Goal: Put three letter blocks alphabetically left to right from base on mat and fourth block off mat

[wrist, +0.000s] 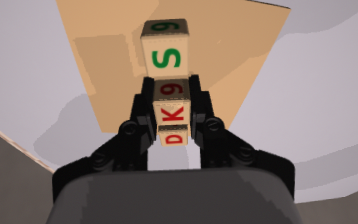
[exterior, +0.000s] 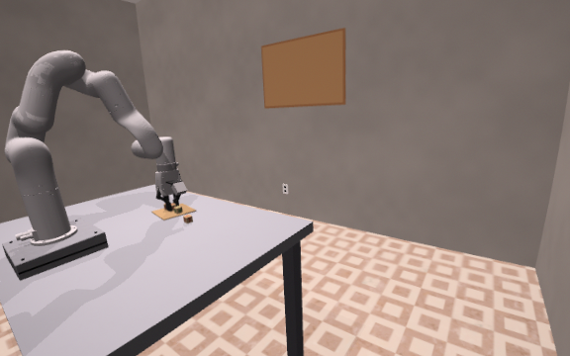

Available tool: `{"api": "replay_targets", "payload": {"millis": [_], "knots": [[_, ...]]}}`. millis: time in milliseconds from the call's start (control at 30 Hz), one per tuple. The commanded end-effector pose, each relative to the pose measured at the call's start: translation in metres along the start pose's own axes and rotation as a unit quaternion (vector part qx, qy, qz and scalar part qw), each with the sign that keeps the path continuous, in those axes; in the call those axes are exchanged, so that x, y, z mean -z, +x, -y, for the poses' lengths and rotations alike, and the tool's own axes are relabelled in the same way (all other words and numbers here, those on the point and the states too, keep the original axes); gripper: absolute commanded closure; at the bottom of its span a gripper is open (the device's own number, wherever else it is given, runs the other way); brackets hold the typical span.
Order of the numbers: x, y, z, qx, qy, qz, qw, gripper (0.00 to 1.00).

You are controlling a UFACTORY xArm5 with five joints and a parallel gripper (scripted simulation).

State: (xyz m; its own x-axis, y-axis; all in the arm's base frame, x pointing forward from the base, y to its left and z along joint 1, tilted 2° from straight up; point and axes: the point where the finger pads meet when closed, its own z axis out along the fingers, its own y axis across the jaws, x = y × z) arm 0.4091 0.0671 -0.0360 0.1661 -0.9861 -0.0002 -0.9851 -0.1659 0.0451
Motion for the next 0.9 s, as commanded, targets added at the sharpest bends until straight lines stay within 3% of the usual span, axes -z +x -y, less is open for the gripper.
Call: {"api": "replay_targets", "payload": {"millis": [0,867], "knots": [[0.0011,0.0000,0.0014,0.000,0.002,0.000,1.000,0.79],[-0.0011,0.0003,0.0013,0.000,0.002,0.000,1.000,0.79]]}}
